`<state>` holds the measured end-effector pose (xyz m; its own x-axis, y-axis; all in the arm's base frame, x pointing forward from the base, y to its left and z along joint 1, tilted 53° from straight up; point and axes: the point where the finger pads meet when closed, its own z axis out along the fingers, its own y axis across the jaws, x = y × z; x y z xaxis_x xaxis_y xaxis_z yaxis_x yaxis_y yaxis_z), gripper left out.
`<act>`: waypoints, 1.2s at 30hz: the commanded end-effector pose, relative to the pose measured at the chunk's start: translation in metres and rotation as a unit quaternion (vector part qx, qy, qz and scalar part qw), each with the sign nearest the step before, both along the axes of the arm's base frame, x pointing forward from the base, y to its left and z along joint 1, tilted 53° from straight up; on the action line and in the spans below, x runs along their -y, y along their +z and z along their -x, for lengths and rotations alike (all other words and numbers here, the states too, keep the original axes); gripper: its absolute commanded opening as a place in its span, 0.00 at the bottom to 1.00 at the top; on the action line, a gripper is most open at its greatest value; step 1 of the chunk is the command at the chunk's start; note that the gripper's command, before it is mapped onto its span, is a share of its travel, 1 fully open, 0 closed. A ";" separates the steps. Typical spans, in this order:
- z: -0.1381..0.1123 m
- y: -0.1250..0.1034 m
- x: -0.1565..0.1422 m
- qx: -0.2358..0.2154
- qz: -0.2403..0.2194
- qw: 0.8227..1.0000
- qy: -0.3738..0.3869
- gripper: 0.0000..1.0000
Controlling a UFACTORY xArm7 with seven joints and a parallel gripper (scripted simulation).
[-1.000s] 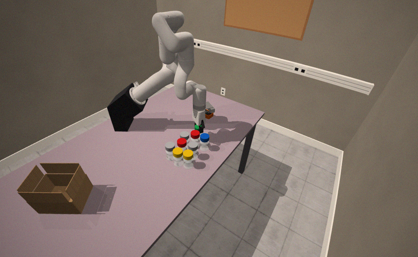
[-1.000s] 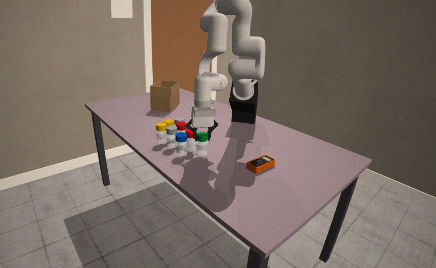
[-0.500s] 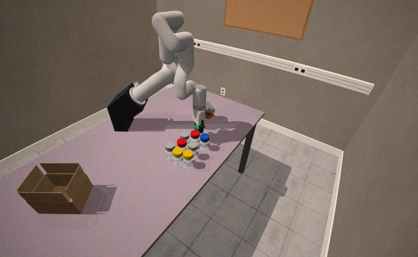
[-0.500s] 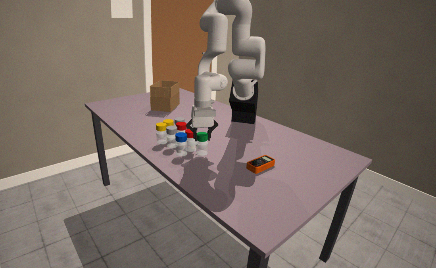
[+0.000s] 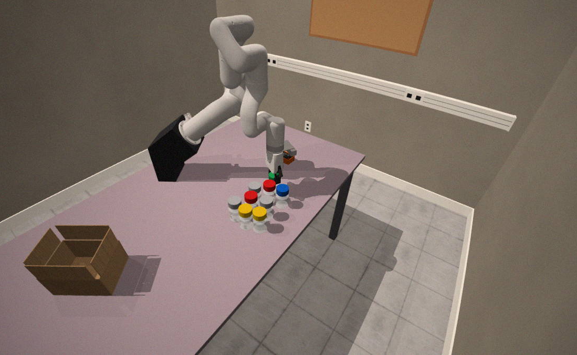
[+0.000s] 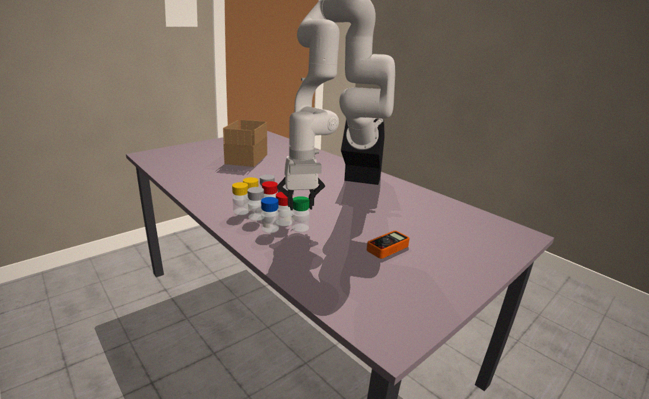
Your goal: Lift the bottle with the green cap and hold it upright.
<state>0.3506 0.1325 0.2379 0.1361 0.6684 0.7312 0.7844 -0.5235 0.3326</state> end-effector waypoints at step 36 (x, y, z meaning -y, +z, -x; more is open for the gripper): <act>0.009 0.010 0.009 0.001 0.000 1.000 -0.001 0.00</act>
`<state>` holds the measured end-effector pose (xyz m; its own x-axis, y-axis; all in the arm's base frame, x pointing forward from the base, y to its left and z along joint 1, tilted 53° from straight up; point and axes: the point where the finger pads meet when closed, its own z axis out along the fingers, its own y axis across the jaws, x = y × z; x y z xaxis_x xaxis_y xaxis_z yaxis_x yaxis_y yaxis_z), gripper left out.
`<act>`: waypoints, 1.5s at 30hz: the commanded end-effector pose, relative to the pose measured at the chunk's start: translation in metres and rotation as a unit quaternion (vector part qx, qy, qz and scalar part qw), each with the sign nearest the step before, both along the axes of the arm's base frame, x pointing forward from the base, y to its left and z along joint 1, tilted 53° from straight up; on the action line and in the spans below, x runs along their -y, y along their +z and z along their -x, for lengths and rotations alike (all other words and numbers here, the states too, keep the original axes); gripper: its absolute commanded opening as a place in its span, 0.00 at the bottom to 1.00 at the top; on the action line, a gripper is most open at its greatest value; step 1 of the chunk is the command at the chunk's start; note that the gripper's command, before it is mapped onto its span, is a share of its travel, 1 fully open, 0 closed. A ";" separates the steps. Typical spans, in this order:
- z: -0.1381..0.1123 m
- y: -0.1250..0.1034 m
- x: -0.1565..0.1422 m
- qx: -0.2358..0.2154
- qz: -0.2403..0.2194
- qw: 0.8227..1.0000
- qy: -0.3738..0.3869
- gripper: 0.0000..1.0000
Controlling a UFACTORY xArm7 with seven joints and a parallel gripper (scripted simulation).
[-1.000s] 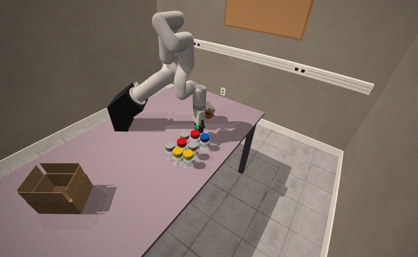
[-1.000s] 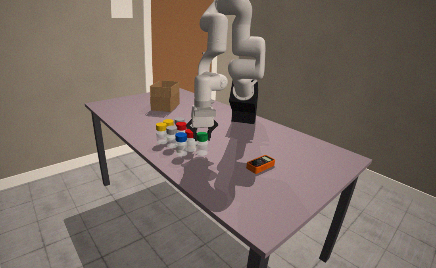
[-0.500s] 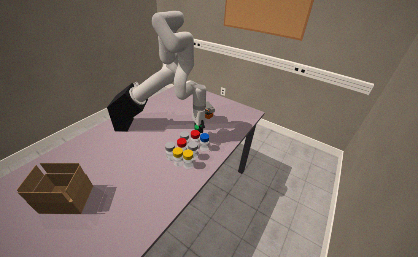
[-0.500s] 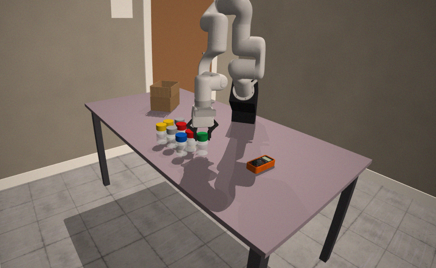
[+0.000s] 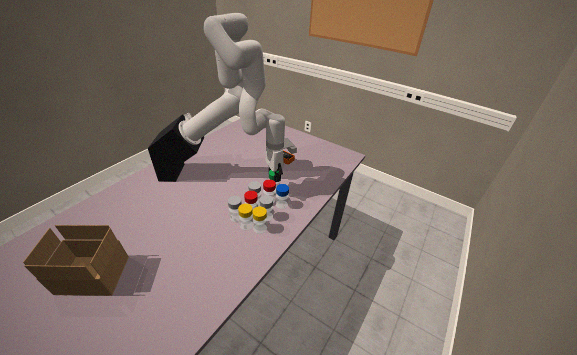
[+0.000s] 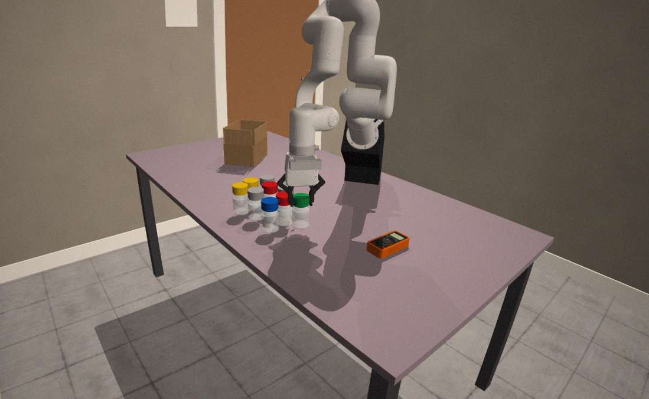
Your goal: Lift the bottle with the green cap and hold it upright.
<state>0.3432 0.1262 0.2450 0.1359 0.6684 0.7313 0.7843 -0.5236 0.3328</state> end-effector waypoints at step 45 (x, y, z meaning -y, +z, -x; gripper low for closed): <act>0.028 0.030 0.026 0.001 -0.001 1.000 -0.001 0.00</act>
